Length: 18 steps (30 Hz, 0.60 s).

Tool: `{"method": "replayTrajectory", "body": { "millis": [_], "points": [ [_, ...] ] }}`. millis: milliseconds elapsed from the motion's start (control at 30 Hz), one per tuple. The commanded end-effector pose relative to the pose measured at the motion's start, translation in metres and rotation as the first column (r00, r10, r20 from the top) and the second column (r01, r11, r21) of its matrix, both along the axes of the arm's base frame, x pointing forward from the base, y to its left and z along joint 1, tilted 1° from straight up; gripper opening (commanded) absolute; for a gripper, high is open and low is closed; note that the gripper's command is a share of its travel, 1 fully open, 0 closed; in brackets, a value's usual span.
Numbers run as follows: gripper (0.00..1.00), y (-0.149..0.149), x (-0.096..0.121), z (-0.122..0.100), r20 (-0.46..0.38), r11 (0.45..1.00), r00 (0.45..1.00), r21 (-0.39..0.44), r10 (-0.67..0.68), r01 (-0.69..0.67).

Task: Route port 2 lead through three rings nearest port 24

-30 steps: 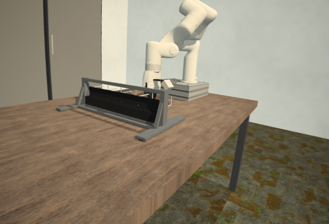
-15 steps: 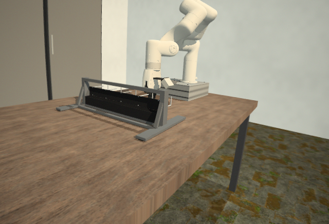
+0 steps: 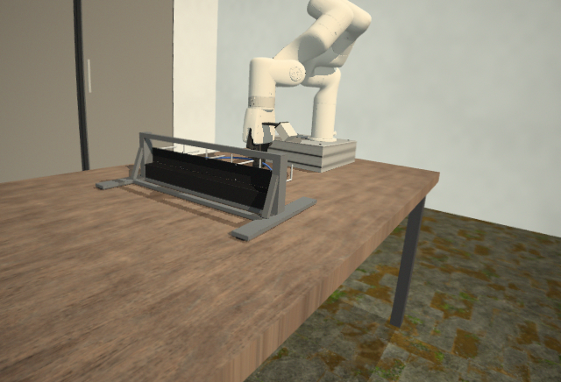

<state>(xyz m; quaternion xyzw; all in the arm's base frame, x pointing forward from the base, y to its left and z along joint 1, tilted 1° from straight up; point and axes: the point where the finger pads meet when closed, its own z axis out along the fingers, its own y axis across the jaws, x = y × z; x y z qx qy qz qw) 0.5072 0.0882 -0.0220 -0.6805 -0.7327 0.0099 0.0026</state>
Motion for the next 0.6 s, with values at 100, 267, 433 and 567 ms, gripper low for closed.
{"method": "replayTrajectory", "body": {
  "millis": [100, 267, 433, 567],
  "points": [
    [0.0, 0.0, 0.002, 0.019, 0.005, 1.0, 1.0, 0.001, -0.001, 0.001],
    [0.0, 0.0, 0.002, 0.032, 0.005, 1.0, 1.0, 0.001, -0.001, 0.001],
    [0.0, 0.0, 0.003, 0.038, 0.005, 1.0, 1.0, 0.001, -0.001, 0.001],
    [0.0, 0.0, 0.003, 0.045, 0.005, 1.0, 1.0, 0.001, -0.001, 0.001]
  ]
}}
